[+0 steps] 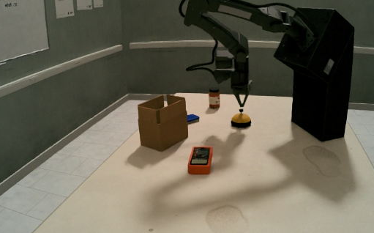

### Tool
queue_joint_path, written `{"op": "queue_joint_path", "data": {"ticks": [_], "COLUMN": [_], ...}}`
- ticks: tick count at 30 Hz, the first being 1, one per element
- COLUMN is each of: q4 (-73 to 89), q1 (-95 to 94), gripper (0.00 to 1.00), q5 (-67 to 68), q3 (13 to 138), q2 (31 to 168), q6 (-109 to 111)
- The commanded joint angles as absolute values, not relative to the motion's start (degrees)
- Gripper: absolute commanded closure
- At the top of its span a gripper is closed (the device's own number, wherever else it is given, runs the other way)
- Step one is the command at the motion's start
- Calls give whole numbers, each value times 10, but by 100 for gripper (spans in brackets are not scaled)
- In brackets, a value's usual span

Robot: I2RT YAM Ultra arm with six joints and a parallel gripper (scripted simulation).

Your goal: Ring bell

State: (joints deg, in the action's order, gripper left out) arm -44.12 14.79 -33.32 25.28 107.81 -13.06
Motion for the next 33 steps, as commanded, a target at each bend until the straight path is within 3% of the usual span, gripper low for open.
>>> {"op": "queue_joint_path", "data": {"ticks": [1,33], "q4": [-440,-432], "q1": [149,149], "gripper": [100,100], "q5": [-326,-327], "q3": [267,266], "q2": [1074,1065], "q6": [-134,-133]}}
